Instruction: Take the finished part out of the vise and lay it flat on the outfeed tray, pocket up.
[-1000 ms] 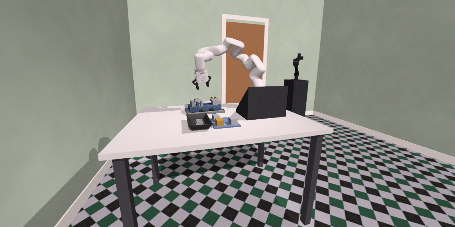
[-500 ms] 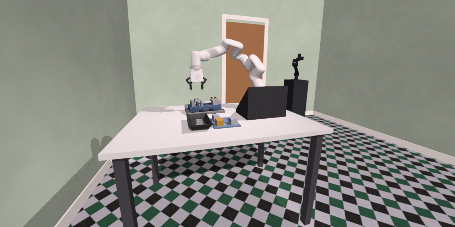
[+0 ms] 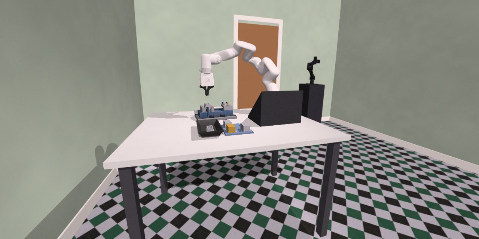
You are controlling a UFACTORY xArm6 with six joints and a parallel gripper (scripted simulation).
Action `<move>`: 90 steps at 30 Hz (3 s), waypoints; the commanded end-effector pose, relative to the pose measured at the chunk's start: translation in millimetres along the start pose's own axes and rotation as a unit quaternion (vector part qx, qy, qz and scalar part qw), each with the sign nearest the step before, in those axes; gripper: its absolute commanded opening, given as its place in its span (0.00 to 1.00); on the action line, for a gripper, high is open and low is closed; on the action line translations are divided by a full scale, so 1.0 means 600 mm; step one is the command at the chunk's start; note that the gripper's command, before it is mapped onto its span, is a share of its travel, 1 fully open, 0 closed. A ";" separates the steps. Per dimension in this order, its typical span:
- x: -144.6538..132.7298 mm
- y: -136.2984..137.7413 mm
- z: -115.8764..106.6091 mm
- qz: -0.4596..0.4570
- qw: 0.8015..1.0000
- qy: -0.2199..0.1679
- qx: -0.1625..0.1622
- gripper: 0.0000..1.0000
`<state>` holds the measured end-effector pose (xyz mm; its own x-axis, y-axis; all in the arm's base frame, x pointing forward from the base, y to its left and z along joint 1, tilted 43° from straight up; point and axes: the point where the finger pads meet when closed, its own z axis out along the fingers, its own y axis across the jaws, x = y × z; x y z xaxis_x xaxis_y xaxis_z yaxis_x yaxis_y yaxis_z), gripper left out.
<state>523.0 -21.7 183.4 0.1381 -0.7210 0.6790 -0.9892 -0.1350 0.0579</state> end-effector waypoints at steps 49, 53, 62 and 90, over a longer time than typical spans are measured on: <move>0.001 -0.002 -0.003 0.001 1.000 0.000 0.002 0.69; 0.001 -0.002 -0.003 0.001 1.000 0.000 0.002 0.69; 0.001 -0.002 -0.003 0.001 1.000 0.000 0.002 0.69; 0.001 -0.002 0.033 0.001 1.000 0.000 0.002 0.69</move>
<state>523.8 -33.5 170.7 0.1381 -0.7211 0.6789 -0.9892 -0.1349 0.0579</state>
